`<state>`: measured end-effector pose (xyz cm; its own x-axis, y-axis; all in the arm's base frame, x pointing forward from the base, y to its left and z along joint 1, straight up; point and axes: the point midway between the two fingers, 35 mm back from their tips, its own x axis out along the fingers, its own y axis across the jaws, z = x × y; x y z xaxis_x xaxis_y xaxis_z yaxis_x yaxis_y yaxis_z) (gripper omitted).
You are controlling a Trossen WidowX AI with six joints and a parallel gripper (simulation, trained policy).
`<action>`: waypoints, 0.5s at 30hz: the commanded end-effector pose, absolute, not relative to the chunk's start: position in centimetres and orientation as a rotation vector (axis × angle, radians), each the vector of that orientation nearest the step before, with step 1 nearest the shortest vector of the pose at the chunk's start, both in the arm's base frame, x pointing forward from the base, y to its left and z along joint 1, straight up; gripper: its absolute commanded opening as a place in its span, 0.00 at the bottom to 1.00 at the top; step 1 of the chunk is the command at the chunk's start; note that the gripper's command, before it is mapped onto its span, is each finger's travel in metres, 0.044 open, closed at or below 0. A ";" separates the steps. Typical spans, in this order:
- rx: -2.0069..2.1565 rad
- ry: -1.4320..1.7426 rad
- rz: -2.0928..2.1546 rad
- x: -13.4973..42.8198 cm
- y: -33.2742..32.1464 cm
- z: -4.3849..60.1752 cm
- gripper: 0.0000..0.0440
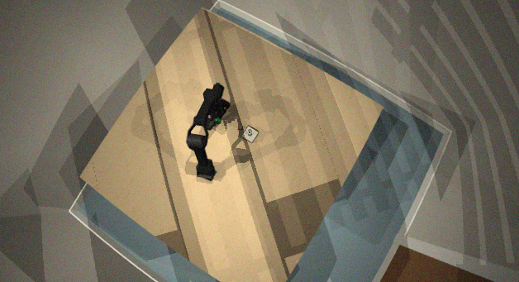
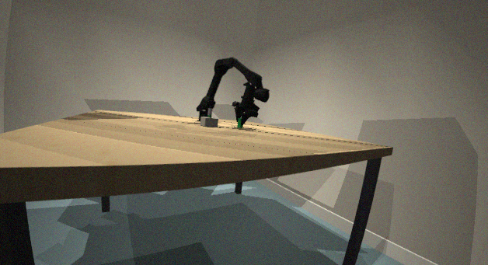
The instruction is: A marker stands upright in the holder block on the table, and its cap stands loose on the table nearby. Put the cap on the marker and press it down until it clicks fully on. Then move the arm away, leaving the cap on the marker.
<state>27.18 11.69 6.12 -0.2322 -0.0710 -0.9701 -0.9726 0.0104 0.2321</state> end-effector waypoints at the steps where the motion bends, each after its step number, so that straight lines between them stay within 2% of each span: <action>1: -1.167 1.432 1.353 27.0 11.5 5.6 0.44; 4: -1.184 1.420 1.346 27.0 11.4 5.9 0.26; 15: -1.225 1.332 1.269 29.0 10.5 9.3 0.25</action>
